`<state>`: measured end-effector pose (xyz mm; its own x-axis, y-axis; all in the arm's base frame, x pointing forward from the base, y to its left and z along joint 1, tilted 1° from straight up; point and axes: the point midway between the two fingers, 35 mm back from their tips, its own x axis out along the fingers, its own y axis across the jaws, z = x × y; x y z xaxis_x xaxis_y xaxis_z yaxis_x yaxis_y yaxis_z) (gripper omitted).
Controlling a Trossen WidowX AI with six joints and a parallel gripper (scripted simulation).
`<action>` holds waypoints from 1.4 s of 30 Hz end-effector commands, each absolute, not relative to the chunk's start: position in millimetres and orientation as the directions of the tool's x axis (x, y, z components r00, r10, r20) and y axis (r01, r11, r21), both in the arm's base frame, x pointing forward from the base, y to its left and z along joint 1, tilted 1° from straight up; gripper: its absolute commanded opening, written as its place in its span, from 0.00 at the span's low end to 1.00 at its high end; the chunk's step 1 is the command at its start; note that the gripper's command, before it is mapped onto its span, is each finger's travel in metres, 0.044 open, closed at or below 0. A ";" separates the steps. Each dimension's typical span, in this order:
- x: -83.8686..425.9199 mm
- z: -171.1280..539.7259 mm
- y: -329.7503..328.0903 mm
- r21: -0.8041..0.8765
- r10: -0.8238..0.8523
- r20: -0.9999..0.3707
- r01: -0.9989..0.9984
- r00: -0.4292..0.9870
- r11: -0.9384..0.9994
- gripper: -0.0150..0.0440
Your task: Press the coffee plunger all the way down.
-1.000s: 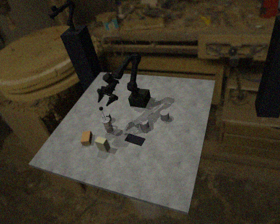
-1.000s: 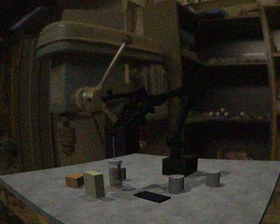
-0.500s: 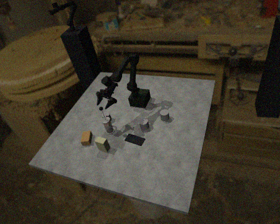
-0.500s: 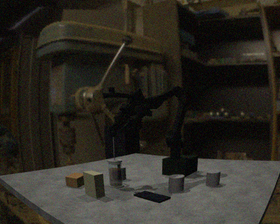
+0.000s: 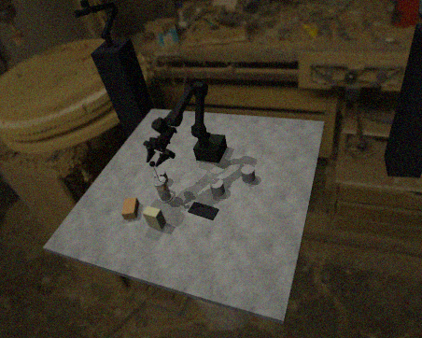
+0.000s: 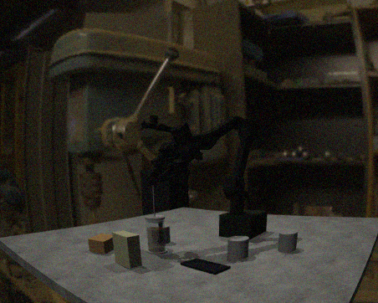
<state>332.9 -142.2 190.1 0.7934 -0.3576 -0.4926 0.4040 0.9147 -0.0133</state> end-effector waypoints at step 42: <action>342.3 149.3 -146.8 -0.017 -0.357 -0.489 0.401 0.796 0.916 0.46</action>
